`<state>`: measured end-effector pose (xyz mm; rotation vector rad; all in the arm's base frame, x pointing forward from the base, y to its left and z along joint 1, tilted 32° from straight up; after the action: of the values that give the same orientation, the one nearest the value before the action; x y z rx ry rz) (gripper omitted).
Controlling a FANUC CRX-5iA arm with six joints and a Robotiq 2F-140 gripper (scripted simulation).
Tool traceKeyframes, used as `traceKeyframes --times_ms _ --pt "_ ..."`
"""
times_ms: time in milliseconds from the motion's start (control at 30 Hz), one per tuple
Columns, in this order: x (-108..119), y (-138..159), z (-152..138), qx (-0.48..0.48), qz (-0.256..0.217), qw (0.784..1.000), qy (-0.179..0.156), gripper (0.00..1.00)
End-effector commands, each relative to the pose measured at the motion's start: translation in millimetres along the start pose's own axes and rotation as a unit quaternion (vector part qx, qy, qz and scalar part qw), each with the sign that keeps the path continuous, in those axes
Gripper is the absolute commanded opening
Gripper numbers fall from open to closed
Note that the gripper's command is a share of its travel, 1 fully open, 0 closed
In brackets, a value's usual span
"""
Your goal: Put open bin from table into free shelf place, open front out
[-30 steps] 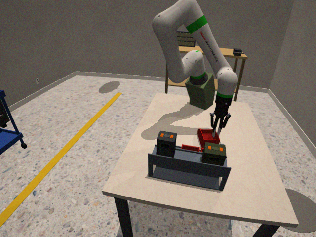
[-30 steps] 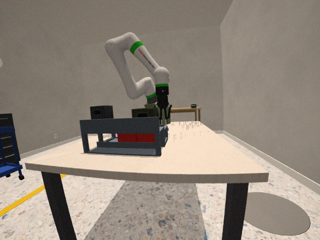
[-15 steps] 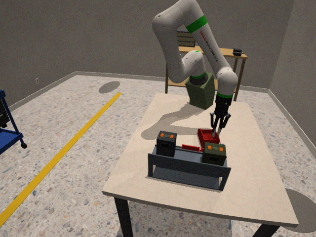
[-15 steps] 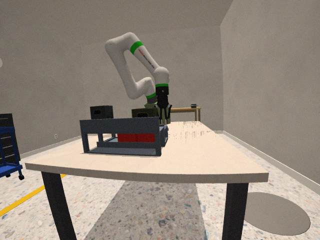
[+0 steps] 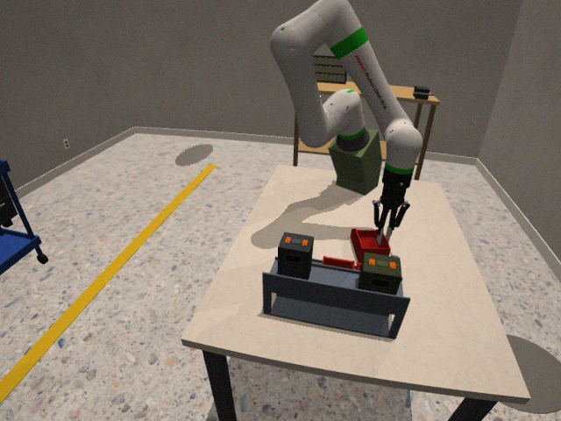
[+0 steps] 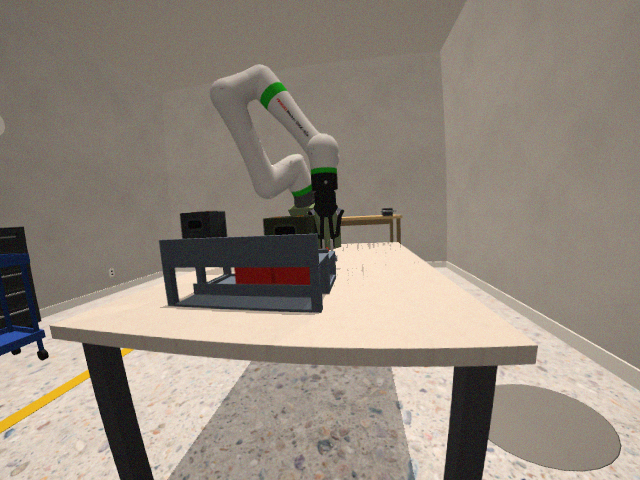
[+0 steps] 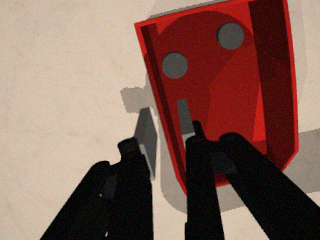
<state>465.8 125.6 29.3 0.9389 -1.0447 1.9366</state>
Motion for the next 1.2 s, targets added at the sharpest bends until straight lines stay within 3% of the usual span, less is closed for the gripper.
traceKeyframes --times_ms 0,67,100,1167 --pt "0.1 -0.1 -0.1 0.0 0.0 1.0 0.0 0.15" --pt "0.1 -0.1 -0.1 0.0 0.0 1.0 0.0 0.15" --pt "0.1 -0.1 -0.1 0.0 0.0 1.0 0.0 0.0" --pt "0.1 -0.1 -0.1 0.0 0.0 1.0 0.0 0.0"
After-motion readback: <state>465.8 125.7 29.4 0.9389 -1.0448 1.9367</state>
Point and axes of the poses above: the point where the finger pads meet when closed, its own x axis back along the fingers, its own z axis across the jaws, y = z × x, the point moved 4 cm from there along x, back along the fingers, and after that the axes turned 9 degrees about x, right-handed, at the moved point
